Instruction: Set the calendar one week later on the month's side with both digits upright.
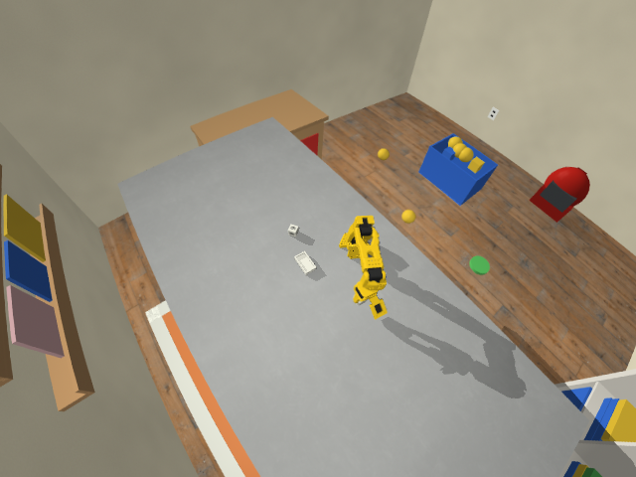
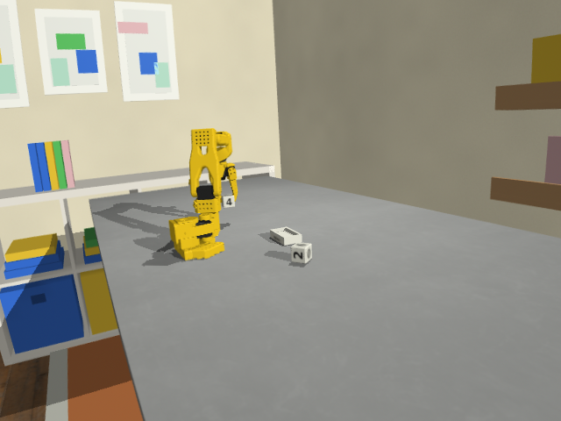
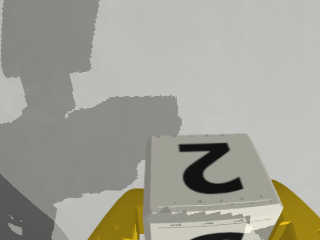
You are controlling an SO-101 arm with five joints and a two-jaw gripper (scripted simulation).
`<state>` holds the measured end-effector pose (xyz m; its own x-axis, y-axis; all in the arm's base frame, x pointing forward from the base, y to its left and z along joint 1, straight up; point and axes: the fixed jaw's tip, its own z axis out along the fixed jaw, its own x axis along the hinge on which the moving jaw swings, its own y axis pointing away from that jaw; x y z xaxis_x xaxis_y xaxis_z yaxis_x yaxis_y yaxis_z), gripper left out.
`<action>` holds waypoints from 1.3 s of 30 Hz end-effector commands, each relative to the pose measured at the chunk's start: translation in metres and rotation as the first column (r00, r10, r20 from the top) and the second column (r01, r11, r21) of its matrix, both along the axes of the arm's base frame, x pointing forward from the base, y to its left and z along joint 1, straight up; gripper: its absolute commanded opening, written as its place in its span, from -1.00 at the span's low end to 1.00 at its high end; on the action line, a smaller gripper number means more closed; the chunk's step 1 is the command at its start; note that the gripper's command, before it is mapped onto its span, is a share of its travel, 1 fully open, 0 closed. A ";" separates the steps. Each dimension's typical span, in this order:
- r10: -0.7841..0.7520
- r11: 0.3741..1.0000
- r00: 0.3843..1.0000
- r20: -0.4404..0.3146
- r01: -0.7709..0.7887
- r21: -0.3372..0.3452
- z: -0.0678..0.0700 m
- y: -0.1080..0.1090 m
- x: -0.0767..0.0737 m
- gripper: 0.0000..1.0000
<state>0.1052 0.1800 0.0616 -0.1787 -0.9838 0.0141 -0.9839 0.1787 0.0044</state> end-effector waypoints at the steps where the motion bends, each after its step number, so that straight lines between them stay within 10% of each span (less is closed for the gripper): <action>1: 0.037 0.998 0.999 0.034 -0.039 0.052 0.011 0.001 0.005 -1.00; 20: 0.404 0.913 0.913 0.048 -0.406 0.036 0.010 -0.015 0.013 -1.00; 39: 0.832 0.553 0.552 0.054 -0.833 0.006 0.008 -0.038 0.025 -1.00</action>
